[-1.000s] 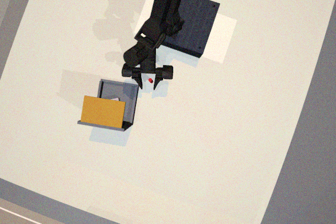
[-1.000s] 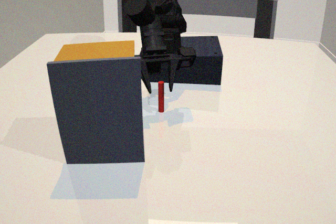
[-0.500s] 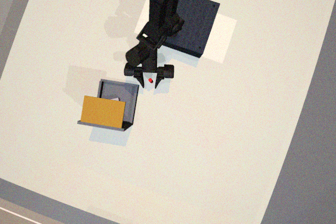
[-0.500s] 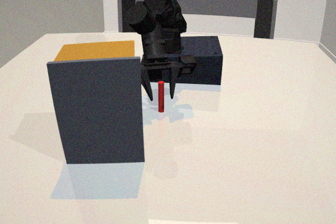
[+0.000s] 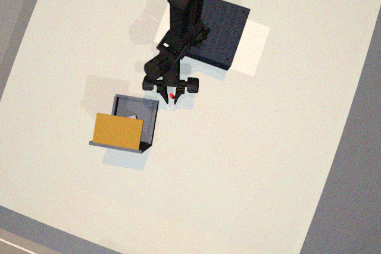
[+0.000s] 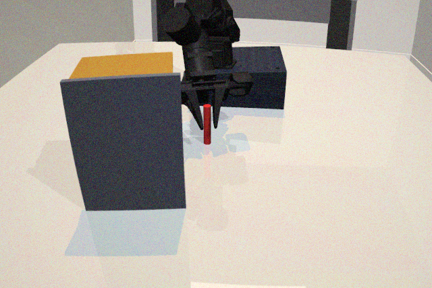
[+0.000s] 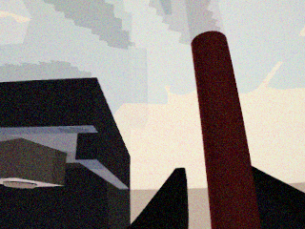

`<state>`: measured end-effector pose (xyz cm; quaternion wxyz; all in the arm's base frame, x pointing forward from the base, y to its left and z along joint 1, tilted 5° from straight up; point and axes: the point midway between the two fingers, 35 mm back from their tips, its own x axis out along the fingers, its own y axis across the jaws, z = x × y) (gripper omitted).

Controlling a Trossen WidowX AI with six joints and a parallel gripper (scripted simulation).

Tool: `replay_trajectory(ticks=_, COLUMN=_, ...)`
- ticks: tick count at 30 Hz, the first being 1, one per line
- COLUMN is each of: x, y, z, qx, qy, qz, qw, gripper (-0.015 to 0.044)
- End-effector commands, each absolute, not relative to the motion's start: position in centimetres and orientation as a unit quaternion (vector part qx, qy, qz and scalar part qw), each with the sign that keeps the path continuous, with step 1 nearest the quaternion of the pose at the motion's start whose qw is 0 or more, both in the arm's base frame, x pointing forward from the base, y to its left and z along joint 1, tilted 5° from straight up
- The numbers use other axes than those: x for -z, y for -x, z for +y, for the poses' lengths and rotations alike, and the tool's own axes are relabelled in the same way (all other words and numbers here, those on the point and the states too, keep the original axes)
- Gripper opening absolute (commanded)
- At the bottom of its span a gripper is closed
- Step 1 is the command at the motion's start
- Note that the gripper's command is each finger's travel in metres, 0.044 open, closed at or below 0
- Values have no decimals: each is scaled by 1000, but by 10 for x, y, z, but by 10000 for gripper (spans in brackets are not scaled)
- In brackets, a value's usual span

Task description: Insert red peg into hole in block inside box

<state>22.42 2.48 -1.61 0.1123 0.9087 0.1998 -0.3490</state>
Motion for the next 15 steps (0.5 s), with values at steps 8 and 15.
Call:
replay_trajectory(ticks=8, x=16, y=-224, z=25, qx=349, qy=-909, qz=200, qw=112, gripper=3)
replay_trajectory(ticks=15, x=13, y=-225, z=25, qx=348, qy=-909, qz=200, qw=113, gripper=0)
